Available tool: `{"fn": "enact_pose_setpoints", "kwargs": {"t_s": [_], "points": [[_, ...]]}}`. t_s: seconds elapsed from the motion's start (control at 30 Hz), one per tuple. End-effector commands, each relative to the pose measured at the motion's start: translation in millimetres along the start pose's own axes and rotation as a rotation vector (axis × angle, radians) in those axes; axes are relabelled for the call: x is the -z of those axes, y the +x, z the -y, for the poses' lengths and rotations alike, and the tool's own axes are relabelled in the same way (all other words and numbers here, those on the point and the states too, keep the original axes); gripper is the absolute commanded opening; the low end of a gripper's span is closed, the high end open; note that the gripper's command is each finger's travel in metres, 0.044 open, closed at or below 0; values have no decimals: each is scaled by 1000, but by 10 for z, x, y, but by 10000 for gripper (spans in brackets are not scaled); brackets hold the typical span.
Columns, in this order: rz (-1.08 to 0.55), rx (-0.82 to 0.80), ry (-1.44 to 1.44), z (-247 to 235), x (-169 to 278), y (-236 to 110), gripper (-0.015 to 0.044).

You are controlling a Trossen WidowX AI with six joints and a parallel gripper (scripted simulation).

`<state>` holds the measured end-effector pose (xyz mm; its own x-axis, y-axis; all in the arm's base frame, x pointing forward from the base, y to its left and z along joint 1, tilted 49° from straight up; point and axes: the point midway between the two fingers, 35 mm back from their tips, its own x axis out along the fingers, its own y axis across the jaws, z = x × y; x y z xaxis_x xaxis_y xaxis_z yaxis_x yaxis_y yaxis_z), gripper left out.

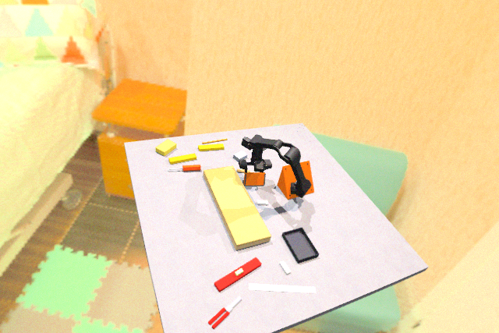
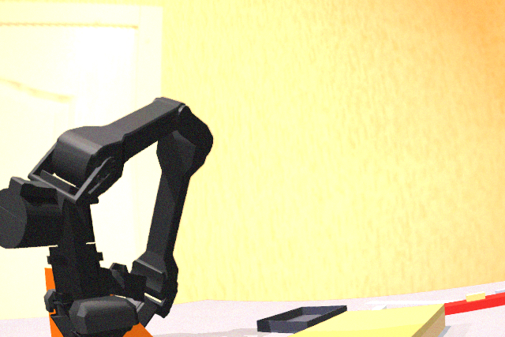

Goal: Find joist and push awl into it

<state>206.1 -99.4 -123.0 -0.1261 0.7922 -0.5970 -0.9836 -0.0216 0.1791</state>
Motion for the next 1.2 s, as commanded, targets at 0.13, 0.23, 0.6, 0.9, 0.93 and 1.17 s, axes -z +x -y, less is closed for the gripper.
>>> {"fn": "enact_pose_setpoints", "kwargs": {"t_s": [0.13,0.23,0.6,0.9,0.93,1.17], "points": [[5,1,5,-7,-8,20,340],[5,1,5,-5,-8,2,261],[4,1,6,5,-17,-180,0],[4,1,6,6,-31,-339,0],[4,1,6,6,-33,-357,0],[4,1,6,0,-48,-482,0]]}}
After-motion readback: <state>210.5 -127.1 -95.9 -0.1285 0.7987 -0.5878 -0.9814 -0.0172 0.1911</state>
